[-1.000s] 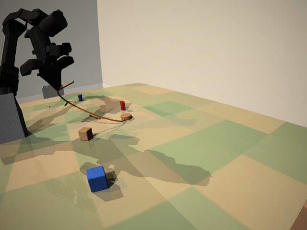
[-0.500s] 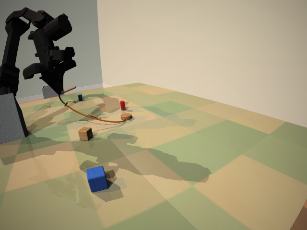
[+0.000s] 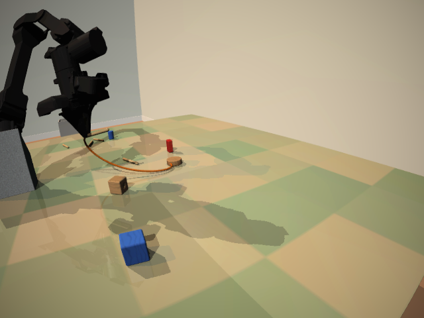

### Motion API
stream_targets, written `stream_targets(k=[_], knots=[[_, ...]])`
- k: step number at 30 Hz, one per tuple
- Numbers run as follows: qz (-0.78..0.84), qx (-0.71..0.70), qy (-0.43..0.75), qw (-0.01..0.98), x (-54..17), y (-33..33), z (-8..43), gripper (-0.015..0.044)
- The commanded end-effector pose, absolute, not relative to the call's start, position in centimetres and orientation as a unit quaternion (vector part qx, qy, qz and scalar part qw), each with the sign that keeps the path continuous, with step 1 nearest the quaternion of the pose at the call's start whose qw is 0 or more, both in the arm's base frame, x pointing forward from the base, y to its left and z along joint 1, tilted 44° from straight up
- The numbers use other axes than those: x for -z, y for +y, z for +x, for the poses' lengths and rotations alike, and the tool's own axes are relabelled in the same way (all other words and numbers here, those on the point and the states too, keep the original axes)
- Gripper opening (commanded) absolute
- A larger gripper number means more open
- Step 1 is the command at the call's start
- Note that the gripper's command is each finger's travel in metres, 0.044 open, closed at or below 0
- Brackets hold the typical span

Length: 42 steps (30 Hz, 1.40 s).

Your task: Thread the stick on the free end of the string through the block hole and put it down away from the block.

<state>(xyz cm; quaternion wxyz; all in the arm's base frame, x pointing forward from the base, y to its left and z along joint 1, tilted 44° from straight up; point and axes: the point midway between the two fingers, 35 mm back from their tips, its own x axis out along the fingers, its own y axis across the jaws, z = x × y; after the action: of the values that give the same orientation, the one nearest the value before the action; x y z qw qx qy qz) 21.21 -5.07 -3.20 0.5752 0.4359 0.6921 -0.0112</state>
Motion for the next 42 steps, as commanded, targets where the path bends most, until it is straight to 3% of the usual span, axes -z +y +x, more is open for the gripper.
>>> stream_targets(k=[1,42], knots=[[0.437,0.003,0.698,0.567,3.7,-4.6,21.4,0.0],[0.436,-0.034,0.744,0.505,6.7,-1.3,21.3,0.0]])
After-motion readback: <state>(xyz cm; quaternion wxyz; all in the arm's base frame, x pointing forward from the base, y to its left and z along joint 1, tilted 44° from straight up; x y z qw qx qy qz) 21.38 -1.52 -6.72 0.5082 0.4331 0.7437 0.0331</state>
